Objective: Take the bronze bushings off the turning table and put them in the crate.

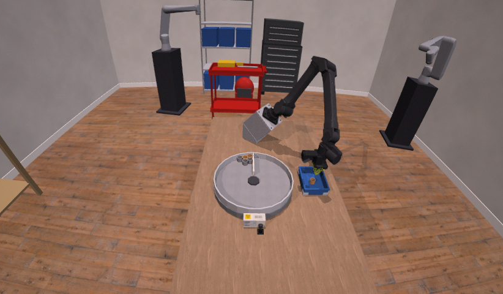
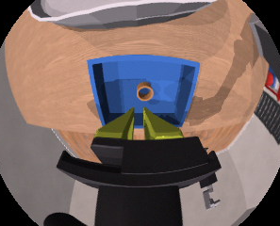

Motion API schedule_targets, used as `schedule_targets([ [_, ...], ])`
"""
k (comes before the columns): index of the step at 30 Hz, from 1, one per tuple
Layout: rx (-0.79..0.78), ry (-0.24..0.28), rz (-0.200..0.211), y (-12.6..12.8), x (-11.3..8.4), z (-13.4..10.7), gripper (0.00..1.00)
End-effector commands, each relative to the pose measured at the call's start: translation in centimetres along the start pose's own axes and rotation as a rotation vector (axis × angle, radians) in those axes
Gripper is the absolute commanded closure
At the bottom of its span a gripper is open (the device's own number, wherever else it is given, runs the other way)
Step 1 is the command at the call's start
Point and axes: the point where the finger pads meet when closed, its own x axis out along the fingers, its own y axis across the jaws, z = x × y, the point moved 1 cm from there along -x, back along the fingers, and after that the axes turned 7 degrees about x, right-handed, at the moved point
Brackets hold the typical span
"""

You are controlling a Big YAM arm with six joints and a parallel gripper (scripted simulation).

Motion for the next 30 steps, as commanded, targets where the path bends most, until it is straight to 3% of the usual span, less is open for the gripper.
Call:
schedule_targets([
  [1, -0.028, 0.027, 0.068, 2.1, -4.0, -1.5, 0.87],
  [7, -0.028, 0.026, 0.069, 2.0, -5.2, -1.5, 0.87],
  [11, -0.020, 0.016, 0.047, 1.3, -4.2, -0.9, 0.87],
  [30, -0.019, 0.017, 0.048, 1.4, -4.2, -0.9, 0.87],
])
